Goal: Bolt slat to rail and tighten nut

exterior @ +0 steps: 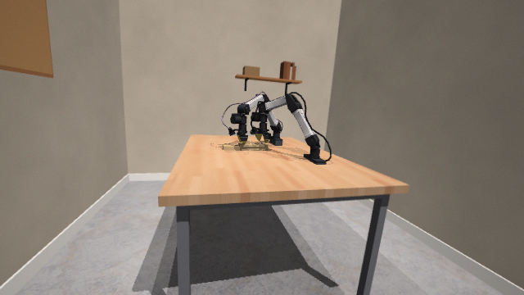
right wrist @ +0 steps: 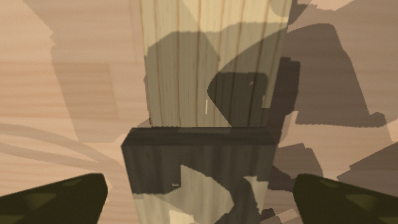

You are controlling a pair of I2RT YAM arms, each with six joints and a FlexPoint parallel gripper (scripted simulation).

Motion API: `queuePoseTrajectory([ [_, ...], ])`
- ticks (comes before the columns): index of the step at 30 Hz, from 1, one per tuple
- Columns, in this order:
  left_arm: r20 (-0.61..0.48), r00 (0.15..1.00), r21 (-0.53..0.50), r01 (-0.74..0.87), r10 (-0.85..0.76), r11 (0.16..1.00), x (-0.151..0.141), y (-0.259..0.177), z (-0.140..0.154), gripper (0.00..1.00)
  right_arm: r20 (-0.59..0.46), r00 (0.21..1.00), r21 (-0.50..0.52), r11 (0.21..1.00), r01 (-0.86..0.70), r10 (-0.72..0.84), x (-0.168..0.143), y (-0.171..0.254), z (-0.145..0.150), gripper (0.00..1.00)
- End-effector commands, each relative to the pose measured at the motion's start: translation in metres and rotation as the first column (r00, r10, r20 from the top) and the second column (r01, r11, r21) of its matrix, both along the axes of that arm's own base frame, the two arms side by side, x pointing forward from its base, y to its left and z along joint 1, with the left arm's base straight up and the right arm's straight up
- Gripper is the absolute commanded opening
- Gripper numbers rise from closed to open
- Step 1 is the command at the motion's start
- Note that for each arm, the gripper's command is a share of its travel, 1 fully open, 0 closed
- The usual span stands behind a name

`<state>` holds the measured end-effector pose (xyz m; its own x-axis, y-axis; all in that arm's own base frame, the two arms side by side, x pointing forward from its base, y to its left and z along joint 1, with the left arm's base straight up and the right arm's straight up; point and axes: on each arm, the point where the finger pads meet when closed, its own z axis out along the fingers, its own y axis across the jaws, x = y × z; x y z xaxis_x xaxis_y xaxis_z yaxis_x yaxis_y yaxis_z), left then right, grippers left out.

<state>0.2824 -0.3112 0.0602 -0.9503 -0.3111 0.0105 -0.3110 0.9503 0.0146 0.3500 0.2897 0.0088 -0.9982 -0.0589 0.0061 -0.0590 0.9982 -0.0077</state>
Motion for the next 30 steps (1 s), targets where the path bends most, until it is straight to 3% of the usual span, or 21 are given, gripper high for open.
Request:
queuePoseTrajectory([
  [1,0.018,1.000,-0.019,-0.001,0.002,1.000,0.004,-0.003,0.002,1.00,0.020,1.000,0.019,1.000,-0.001,0.000,0.005,0.003,0.020,1.00],
  [30,0.018,1.000,-0.019,-0.001,0.002,1.000,0.004,-0.003,0.002,1.00,0.030,1.000,0.039,0.999,0.002,-0.003,0.005,0.003,0.054,1.00],
])
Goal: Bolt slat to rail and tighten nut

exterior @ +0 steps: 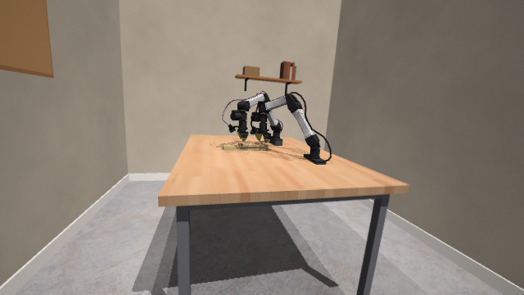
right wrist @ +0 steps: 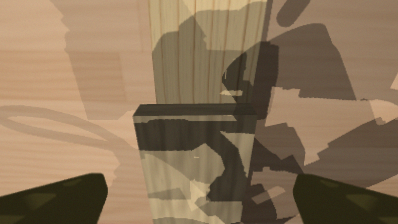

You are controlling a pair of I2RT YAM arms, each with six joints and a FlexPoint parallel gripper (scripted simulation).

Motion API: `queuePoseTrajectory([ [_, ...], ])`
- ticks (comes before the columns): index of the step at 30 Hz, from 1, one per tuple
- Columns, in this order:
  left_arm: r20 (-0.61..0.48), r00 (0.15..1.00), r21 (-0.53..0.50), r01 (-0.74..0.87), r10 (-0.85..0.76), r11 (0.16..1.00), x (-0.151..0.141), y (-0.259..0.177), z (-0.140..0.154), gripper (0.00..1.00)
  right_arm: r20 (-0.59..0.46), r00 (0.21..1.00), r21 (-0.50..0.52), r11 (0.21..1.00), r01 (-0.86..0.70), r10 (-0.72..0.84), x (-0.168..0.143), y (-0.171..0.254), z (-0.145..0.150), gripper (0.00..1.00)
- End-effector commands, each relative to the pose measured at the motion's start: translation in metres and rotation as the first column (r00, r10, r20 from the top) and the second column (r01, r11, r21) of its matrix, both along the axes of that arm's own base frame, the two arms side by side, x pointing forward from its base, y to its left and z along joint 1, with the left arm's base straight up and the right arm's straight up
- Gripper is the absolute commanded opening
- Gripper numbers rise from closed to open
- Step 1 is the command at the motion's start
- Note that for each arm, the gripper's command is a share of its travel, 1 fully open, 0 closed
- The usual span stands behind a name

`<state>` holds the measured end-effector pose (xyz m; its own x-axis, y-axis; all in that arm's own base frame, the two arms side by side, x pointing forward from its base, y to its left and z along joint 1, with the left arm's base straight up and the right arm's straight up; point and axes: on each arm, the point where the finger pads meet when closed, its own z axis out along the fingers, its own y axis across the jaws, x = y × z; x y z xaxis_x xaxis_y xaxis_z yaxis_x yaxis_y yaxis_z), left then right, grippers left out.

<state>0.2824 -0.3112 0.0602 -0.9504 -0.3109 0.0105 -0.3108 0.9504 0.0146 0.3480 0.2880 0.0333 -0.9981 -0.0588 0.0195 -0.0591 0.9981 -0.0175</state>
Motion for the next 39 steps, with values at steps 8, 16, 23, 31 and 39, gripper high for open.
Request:
queuePoseTrajectory([
  [8,0.018,1.000,-0.019,-0.001,0.002,1.000,0.004,-0.003,0.002,1.00,0.035,0.999,0.043,0.999,0.002,-0.003,0.007,0.005,0.022,1.00],
  [16,0.018,1.000,-0.019,-0.001,0.002,1.000,0.004,-0.003,0.002,1.00,0.035,0.999,0.043,0.999,0.002,-0.003,0.007,0.005,0.022,1.00],
  [23,0.018,1.000,-0.019,-0.001,0.002,1.000,0.004,-0.003,0.002,1.00,0.026,1.000,0.025,1.000,0.000,-0.001,0.005,0.003,0.013,1.00],
  [31,0.018,1.000,-0.019,-0.001,0.002,1.000,0.004,-0.003,0.002,1.00,0.154,0.988,0.126,0.992,-0.008,-0.012,0.035,-0.012,0.047,1.00],
  [39,0.018,1.000,-0.019,-0.001,0.002,1.000,0.004,-0.003,0.002,1.00,0.314,0.949,0.208,0.978,-0.026,-0.041,0.065,-0.040,0.089,1.00],
])
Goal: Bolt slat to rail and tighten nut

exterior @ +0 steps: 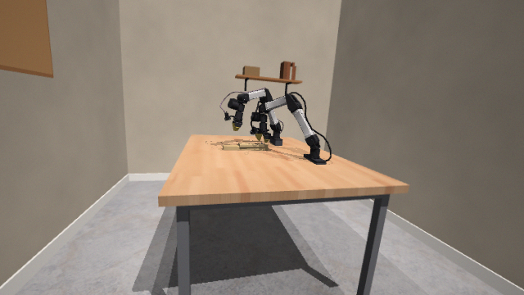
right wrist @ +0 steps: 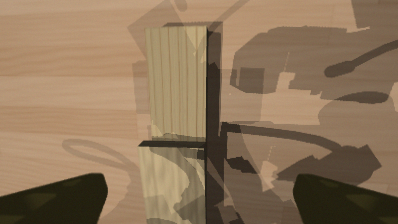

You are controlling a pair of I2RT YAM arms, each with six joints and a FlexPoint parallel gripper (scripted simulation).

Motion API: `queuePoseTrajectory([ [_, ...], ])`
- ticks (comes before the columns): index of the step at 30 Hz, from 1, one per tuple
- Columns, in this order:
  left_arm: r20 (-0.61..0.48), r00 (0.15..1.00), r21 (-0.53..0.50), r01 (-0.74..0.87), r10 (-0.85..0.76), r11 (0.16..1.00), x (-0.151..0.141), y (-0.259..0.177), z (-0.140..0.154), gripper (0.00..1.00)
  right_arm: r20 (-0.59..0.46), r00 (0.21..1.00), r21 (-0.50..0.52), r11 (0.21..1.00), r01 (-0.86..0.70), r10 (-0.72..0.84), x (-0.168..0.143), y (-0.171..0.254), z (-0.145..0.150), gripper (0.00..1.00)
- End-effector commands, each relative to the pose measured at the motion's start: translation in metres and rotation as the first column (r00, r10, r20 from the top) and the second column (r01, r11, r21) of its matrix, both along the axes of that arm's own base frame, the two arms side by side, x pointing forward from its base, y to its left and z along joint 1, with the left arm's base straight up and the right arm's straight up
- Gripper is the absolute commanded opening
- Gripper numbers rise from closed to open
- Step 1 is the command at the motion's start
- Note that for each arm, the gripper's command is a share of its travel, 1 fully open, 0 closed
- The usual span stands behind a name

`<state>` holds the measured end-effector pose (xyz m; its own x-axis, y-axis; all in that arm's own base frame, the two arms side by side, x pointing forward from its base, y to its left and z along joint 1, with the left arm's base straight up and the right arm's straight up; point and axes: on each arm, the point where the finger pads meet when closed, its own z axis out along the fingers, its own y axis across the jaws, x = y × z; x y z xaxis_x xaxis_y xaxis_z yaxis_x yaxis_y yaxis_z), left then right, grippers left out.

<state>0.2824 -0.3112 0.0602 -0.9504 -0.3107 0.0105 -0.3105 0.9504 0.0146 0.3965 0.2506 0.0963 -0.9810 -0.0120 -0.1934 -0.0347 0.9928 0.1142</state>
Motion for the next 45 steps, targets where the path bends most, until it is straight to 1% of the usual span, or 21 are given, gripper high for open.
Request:
queuePoseTrajectory([
  [1,0.018,1.000,-0.019,-0.002,0.002,1.000,0.004,-0.003,0.002,1.00,0.142,0.990,0.073,0.997,-0.029,0.019,0.020,-0.007,0.033,1.00],
  [8,0.018,1.000,-0.019,-0.002,0.002,1.000,0.004,-0.003,0.002,1.00,0.311,0.950,0.122,0.992,-0.032,-0.008,0.039,-0.040,0.076,1.00],
  [10,0.018,1.000,-0.019,-0.002,0.002,1.000,0.004,-0.003,0.002,1.00,0.311,0.950,0.122,0.992,-0.032,-0.008,0.039,-0.040,0.076,1.00],
  [11,0.018,1.000,-0.019,-0.002,0.002,1.000,0.004,-0.003,0.002,1.00,0.335,0.942,0.127,0.991,-0.033,-0.012,0.041,-0.045,0.082,1.00],
  [18,0.018,1.000,-0.019,-0.002,0.002,1.000,0.004,-0.003,0.002,1.00,0.496,0.867,0.147,0.989,-0.035,-0.043,0.051,-0.081,0.125,1.00],
  [25,0.018,1.000,-0.019,-0.002,0.002,1.000,0.004,-0.003,0.002,1.00,0.643,0.762,0.145,0.989,-0.032,-0.070,0.051,-0.120,0.166,1.00],
  [27,0.018,1.000,-0.019,-0.002,0.002,1.000,0.004,-0.003,0.002,1.00,0.643,0.762,0.145,0.989,-0.032,-0.070,0.051,-0.120,0.166,1.00],
  [35,0.018,1.000,-0.019,-0.002,0.002,1.000,0.004,-0.003,0.002,1.00,0.791,0.606,0.119,0.993,-0.013,-0.087,0.041,-0.164,0.214,1.00],
  [42,0.018,1.000,-0.019,-0.002,0.002,1.000,0.004,-0.003,0.002,1.00,0.892,0.444,0.080,0.997,0.022,-0.082,0.022,-0.201,0.253,1.00],
  [44,0.018,1.000,-0.019,-0.002,0.002,1.000,0.004,-0.003,0.002,1.00,0.892,0.444,0.080,0.997,0.022,-0.082,0.022,-0.201,0.253,1.00],
  [45,0.018,1.000,-0.019,-0.002,0.002,1.000,0.004,-0.003,0.002,1.00,0.904,0.420,0.074,0.997,0.029,-0.079,0.019,-0.206,0.259,1.00],
])
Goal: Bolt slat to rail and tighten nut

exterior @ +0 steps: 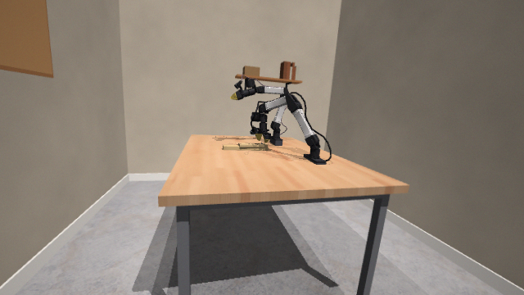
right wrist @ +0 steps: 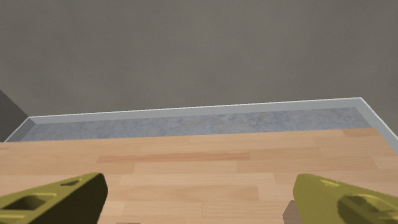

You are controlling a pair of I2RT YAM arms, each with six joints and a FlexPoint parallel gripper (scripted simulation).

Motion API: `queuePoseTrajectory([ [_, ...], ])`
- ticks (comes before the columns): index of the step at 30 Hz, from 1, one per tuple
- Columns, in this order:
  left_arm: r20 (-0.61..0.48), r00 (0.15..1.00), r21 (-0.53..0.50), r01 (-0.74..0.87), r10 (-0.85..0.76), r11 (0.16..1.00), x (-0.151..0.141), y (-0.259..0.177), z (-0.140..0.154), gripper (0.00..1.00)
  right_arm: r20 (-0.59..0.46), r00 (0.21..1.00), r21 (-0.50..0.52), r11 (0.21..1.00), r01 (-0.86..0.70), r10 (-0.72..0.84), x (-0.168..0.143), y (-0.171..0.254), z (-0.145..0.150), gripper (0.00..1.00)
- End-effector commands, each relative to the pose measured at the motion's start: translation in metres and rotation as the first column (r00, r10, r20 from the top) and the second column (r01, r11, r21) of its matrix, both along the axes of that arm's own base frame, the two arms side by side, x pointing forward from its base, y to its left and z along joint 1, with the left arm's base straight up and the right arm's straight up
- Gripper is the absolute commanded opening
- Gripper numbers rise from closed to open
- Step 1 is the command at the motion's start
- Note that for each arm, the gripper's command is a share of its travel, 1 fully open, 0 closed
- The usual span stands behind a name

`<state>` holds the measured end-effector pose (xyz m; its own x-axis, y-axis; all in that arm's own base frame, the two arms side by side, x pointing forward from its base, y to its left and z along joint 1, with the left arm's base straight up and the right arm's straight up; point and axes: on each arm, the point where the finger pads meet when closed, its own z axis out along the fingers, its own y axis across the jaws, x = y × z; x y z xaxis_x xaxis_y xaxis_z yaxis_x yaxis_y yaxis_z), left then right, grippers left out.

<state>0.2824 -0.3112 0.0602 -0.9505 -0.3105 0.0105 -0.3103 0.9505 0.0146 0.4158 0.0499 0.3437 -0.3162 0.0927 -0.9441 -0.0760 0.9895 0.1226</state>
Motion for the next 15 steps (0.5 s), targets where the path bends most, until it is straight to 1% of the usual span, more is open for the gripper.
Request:
queuePoseTrajectory([
  [1,0.018,1.000,-0.019,-0.002,0.002,1.000,0.004,-0.003,0.002,1.00,0.110,0.994,-0.034,0.999,0.006,-0.002,-0.004,-0.011,0.017,1.00],
  [9,0.018,1.000,-0.019,-0.002,0.002,1.000,0.004,-0.003,0.002,1.00,0.312,0.948,-0.094,0.991,0.099,-0.065,-0.039,-0.047,0.056,1.00],
  [11,0.018,1.000,-0.019,-0.002,0.002,1.000,0.004,-0.003,0.002,1.00,0.328,0.942,-0.099,0.989,0.108,-0.070,-0.042,-0.050,0.059,1.00],
  [15,0.018,1.000,-0.019,-0.002,0.002,1.000,0.004,-0.003,0.002,1.00,0.321,0.945,-0.100,0.989,0.107,-0.070,-0.040,-0.050,0.056,1.00],
])
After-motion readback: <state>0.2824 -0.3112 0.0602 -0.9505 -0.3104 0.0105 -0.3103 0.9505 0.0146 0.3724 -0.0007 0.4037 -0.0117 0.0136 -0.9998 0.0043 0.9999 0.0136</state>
